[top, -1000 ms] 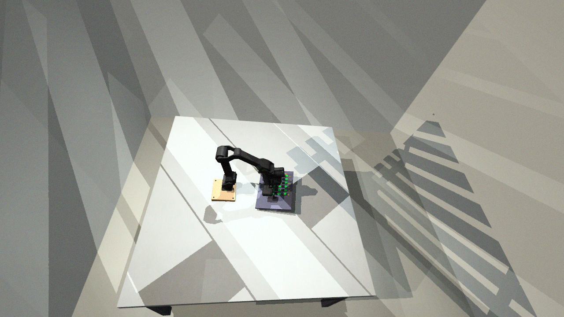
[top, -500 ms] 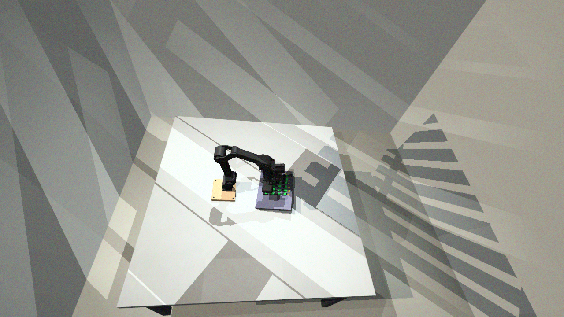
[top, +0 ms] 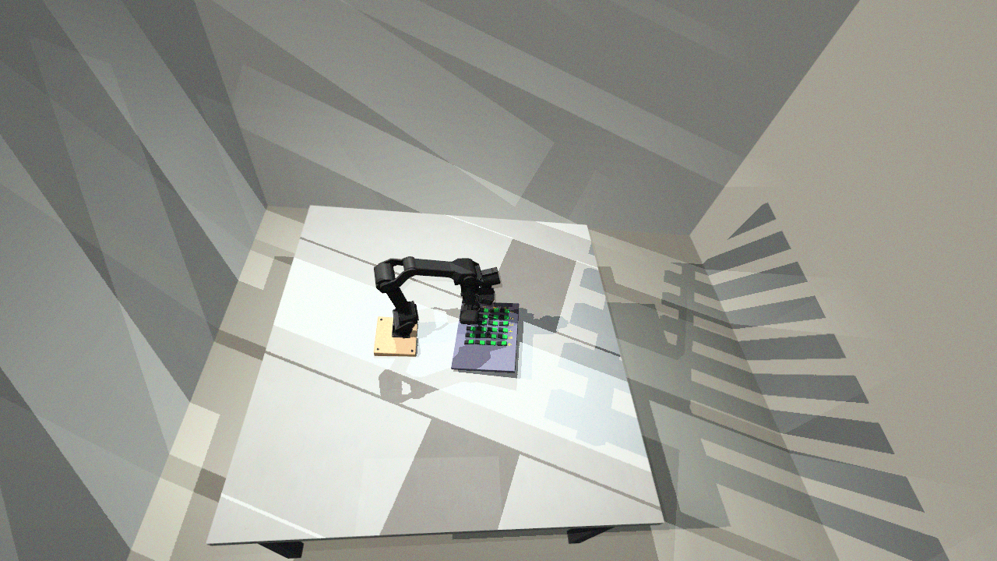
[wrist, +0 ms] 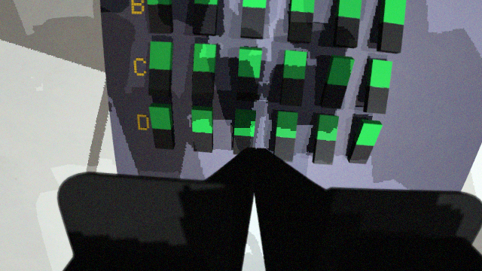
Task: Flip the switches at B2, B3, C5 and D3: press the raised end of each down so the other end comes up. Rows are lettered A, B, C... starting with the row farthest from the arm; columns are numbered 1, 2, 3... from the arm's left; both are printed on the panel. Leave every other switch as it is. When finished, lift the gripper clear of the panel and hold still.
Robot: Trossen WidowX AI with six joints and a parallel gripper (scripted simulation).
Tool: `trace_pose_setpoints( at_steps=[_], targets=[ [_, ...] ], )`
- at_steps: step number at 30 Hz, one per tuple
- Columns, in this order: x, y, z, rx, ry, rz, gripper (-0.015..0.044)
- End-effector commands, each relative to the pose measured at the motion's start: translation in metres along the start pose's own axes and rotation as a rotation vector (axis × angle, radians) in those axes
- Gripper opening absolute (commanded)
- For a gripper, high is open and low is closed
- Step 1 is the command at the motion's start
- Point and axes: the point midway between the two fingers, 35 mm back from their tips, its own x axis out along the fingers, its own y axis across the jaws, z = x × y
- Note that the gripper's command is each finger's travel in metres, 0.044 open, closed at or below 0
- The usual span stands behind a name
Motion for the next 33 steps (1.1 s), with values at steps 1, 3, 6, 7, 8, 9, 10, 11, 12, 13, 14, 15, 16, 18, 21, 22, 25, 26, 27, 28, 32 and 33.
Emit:
trace_pose_setpoints(
  at_steps=[1, 3, 6, 7, 8, 9, 10, 11, 12, 13, 14, 15, 16, 18, 21, 22, 25, 26, 27, 28, 32, 33],
  targets=[
    [0.003, 0.006, -0.005, 0.014, 0.001, -0.011, 0.0],
    [0.024, 0.006, -0.004, 0.014, 0.016, -0.011, 0.0],
    [0.035, 0.005, -0.005, 0.014, 0.024, -0.011, 0.0],
    [0.035, 0.005, -0.005, 0.014, 0.024, -0.011, 0.0],
    [0.035, 0.005, -0.005, 0.014, 0.024, -0.011, 0.0],
    [0.035, 0.005, -0.005, 0.014, 0.024, -0.011, 0.0],
    [0.035, 0.005, -0.005, 0.014, 0.024, -0.011, 0.0],
    [0.035, 0.005, -0.005, 0.014, 0.024, -0.011, 0.0],
    [0.035, 0.005, -0.005, 0.014, 0.024, -0.011, 0.0],
    [0.035, 0.005, -0.005, 0.014, 0.024, -0.011, 0.0],
    [0.036, 0.005, -0.005, 0.014, 0.024, -0.011, 0.0],
    [0.04, 0.005, -0.005, 0.014, 0.024, -0.011, 0.0],
    [0.044, 0.005, -0.005, 0.014, 0.023, -0.011, 0.0],
    [0.045, 0.005, -0.005, 0.014, 0.023, -0.011, 0.0],
    [0.046, 0.005, -0.005, 0.014, 0.023, -0.011, 0.0],
    [0.046, 0.005, -0.005, 0.014, 0.023, -0.011, 0.0],
    [0.05, 0.005, -0.005, 0.014, 0.023, -0.011, 0.0],
    [0.051, 0.005, -0.005, 0.014, 0.023, -0.011, 0.0],
    [0.053, 0.005, -0.005, 0.014, 0.023, -0.011, 0.0],
    [0.055, 0.005, -0.005, 0.014, 0.023, -0.011, 0.0],
    [0.059, 0.005, -0.005, 0.014, 0.023, -0.011, 0.0],
    [0.059, 0.005, -0.005, 0.014, 0.023, -0.011, 0.0]
  ],
)
